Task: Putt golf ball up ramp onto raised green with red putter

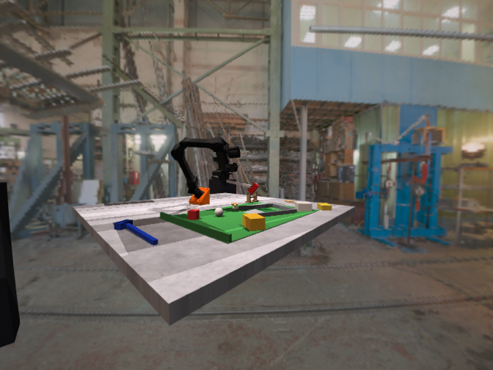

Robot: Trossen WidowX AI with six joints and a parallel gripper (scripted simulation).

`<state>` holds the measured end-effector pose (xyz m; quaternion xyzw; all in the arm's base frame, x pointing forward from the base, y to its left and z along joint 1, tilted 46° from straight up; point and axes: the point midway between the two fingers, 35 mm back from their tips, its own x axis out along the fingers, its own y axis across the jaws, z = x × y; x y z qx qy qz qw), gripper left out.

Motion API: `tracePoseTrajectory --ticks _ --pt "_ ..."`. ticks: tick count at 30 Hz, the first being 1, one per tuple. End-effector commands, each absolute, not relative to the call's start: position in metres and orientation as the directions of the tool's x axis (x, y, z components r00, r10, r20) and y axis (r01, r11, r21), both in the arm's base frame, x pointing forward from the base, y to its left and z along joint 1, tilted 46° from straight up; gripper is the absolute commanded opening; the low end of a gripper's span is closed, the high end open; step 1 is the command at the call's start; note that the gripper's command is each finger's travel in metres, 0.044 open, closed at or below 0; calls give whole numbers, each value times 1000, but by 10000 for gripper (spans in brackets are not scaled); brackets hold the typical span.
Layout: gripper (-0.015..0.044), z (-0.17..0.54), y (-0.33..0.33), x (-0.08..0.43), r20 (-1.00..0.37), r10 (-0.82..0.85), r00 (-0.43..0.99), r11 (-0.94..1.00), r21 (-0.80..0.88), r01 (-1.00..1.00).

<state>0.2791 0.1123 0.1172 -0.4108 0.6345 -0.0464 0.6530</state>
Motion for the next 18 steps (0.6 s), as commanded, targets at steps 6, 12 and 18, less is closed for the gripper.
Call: tracePoseTrajectory --ticks 6,12,18 --pt "0 160 62 273 -753 -628 198 737 -657 -161" --pt "0 187 26 262 -724 -662 192 744 -665 61" --pt "0 209 -4 247 -696 -694 181 717 -648 256"
